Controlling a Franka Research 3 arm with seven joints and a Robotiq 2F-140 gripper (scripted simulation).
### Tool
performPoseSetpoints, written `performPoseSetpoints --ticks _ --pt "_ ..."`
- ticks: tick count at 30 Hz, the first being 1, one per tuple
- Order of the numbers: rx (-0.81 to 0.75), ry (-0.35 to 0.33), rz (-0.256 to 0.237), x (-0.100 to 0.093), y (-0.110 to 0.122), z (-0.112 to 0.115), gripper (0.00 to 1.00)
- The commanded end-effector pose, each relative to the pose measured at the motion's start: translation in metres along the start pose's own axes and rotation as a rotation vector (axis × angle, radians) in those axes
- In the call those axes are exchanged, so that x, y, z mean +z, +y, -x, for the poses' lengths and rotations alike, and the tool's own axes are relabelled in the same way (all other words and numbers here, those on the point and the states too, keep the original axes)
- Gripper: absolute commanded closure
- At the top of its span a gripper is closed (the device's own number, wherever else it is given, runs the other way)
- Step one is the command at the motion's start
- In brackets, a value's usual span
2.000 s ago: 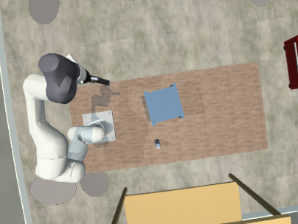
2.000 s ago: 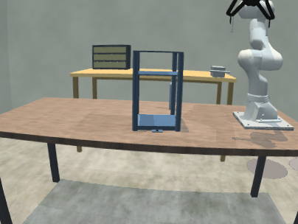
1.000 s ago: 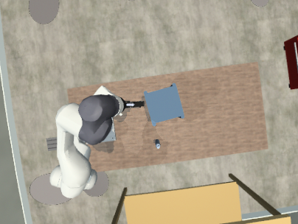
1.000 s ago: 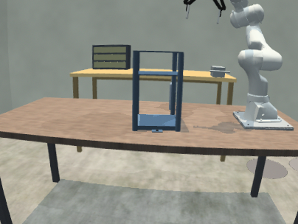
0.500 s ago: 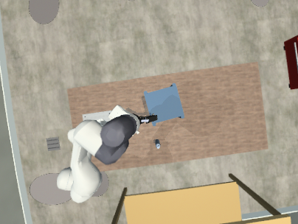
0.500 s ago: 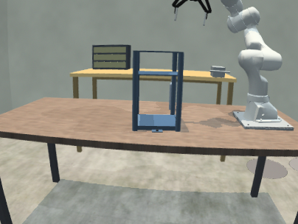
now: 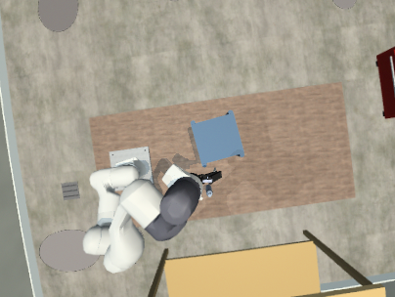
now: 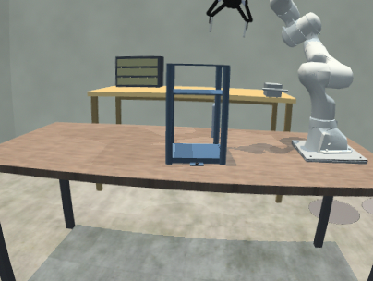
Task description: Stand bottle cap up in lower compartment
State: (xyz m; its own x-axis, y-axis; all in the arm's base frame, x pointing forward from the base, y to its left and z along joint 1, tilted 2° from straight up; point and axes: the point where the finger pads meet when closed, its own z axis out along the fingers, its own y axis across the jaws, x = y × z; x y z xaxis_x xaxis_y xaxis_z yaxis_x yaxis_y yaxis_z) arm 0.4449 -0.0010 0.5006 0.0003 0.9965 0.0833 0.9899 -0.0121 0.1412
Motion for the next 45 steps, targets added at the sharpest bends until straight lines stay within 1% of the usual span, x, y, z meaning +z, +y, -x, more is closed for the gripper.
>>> performPoseSetpoints --ticks 1,7,8,9,16,17,21,22,26,27,33,34,35,36,37,38,45 --pt "-0.092 -0.020 -0.018 0.011 0.012 0.039 0.00" --pt "-0.093 -0.021 -0.020 0.012 0.013 0.042 0.00" --pt "-0.108 -0.028 -0.038 0.025 0.022 0.077 0.00" --pt "-0.109 -0.028 -0.040 0.026 0.023 0.080 0.00" --pt "-0.109 -0.028 -0.040 0.026 0.023 0.080 0.00" --pt "-0.123 -0.035 -0.061 0.039 0.029 0.113 0.00" --pt "-0.123 -0.035 -0.061 0.039 0.029 0.113 0.00" --pt "-0.135 -0.040 -0.081 0.051 0.032 0.141 0.00" --pt "-0.135 -0.040 -0.081 0.051 0.032 0.141 0.00" --pt "-0.144 -0.043 -0.098 0.062 0.034 0.162 0.00" --pt "-0.144 -0.043 -0.098 0.062 0.034 0.162 0.00" --pt "-0.152 -0.045 -0.112 0.070 0.034 0.178 0.00" --pt "-0.152 -0.045 -0.112 0.070 0.034 0.178 0.00" --pt "-0.156 -0.047 -0.122 0.075 0.034 0.188 0.00" --pt "-0.156 -0.047 -0.122 0.075 0.034 0.188 0.00" --pt "-0.159 -0.048 -0.127 0.078 0.034 0.194 0.00" --pt "-0.160 -0.048 -0.130 0.080 0.034 0.197 0.00"
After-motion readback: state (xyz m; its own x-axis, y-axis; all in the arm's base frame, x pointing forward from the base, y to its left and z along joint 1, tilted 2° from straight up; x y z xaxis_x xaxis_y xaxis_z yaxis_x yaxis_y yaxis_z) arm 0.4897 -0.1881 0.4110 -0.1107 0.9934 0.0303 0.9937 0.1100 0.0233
